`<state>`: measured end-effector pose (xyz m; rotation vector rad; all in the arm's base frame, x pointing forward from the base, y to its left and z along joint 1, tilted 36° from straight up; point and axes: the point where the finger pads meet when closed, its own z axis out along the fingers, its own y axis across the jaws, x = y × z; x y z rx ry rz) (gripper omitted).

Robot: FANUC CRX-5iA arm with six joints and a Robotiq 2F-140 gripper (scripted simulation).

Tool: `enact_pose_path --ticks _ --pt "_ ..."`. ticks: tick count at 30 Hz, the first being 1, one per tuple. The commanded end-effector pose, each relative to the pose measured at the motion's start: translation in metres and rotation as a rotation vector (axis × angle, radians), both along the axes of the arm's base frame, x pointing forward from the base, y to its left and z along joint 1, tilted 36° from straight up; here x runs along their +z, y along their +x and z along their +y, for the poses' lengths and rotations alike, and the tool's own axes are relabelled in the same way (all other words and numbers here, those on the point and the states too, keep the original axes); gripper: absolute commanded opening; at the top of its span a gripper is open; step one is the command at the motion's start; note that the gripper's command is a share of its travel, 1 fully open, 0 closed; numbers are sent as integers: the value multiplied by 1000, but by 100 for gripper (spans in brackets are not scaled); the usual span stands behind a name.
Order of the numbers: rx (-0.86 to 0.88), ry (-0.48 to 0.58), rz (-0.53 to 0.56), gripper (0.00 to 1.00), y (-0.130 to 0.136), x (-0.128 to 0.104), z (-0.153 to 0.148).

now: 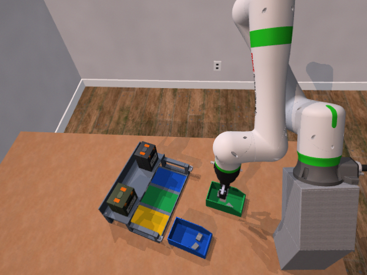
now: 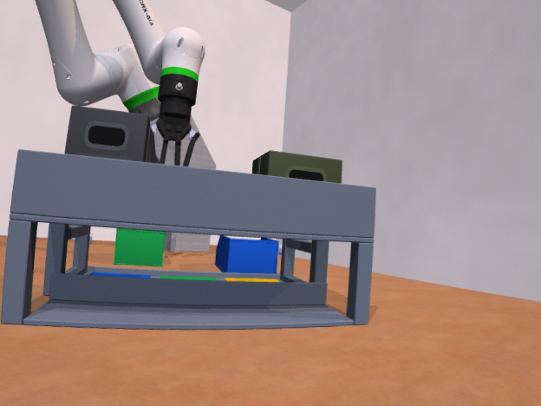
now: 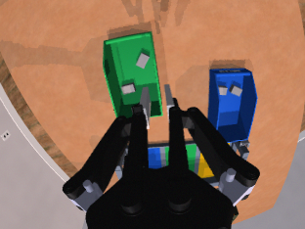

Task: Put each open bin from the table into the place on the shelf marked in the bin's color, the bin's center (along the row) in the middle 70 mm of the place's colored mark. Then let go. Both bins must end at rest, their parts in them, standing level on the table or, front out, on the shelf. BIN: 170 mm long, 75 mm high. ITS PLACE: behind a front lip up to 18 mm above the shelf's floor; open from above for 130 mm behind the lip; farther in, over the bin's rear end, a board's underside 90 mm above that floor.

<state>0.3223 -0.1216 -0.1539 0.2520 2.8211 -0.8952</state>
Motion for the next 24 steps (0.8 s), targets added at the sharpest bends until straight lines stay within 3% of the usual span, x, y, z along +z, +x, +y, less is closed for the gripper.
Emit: enact_pose_path --ticks 1,24 --pt "1 0 -1 15 1 -4 -3" --pt "1 0 -1 15 5 -37 -27"
